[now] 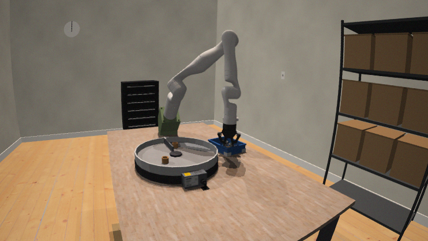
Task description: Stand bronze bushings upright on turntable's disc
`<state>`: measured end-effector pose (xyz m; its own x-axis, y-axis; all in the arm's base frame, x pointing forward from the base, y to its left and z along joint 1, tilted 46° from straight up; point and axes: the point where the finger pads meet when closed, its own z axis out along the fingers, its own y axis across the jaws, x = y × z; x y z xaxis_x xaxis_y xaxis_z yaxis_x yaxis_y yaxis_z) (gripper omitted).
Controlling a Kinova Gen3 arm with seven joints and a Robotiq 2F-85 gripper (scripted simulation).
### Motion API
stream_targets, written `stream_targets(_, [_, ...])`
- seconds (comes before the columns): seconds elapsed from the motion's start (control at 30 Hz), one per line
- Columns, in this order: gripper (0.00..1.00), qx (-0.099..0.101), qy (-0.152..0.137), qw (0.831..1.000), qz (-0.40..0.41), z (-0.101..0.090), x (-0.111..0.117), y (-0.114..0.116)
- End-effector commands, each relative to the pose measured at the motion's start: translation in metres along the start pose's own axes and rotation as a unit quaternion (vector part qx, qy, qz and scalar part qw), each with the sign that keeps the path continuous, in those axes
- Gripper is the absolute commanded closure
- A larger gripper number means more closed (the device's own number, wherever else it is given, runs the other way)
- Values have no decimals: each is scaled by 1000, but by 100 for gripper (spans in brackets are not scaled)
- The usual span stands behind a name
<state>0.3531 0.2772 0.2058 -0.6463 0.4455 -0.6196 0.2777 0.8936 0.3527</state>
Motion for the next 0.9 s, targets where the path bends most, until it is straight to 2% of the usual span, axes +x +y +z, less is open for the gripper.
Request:
stream_targets(0.0, [100,-3,0,1000,-6,-7,4,3])
stream_targets(0.2, [100,-3,0,1000,-6,-28,4,3])
stream_targets(0.27, [100,-3,0,1000,-6,-28,4,3])
stream_targets(0.7, [100,-3,0,1000,-6,-86,4,2])
stream_targets(0.87, [100,-3,0,1000,-6,-94,4,2])
